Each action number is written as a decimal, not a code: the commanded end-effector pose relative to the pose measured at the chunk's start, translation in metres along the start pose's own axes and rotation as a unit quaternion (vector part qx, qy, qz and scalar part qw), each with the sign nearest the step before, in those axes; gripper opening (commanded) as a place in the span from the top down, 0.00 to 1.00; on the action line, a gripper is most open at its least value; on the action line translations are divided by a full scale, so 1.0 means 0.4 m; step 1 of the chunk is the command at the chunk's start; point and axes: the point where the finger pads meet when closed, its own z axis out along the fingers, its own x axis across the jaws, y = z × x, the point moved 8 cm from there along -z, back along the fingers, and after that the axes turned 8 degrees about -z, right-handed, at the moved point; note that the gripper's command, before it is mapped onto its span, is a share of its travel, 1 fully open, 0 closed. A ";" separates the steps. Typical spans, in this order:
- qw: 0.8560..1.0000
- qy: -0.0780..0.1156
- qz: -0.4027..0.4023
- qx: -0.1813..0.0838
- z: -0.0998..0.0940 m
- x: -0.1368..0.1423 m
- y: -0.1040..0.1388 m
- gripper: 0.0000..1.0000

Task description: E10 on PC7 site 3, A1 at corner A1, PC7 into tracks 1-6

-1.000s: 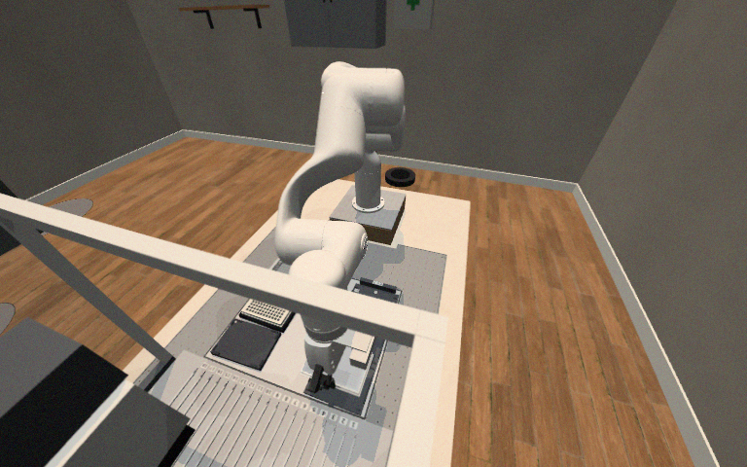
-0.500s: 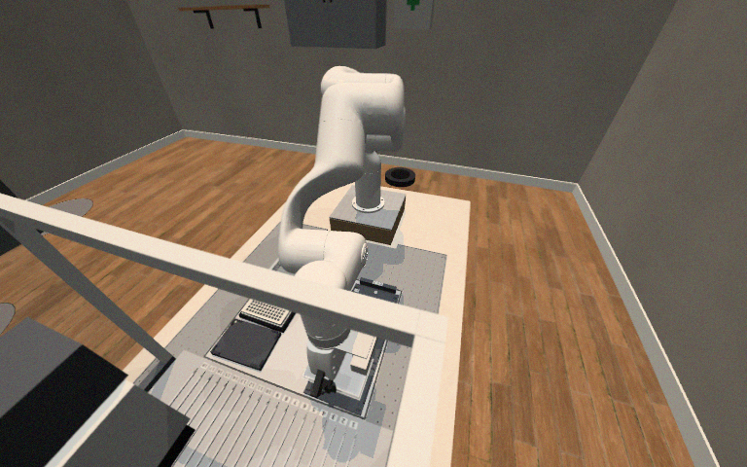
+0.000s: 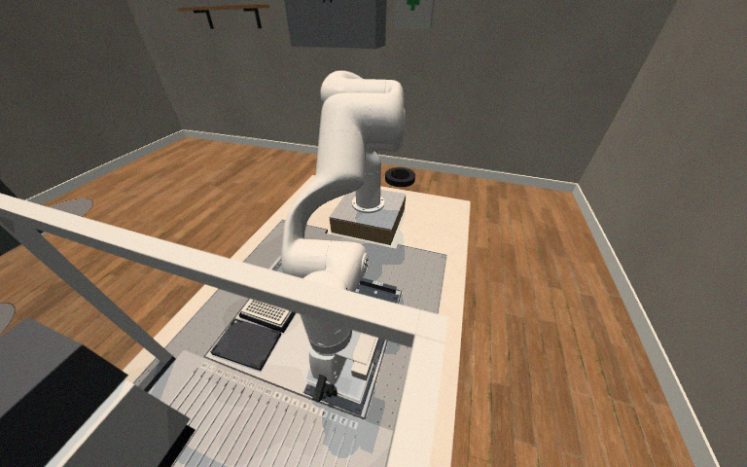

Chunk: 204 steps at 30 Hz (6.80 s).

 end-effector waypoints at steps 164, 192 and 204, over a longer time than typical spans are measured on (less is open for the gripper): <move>1.000 0.002 0.000 0.000 -0.134 0.003 -0.001 0.00; 1.000 0.002 0.000 0.000 -0.196 0.002 -0.001 0.00; 1.000 0.002 -0.009 0.000 -0.187 -0.088 0.065 0.00</move>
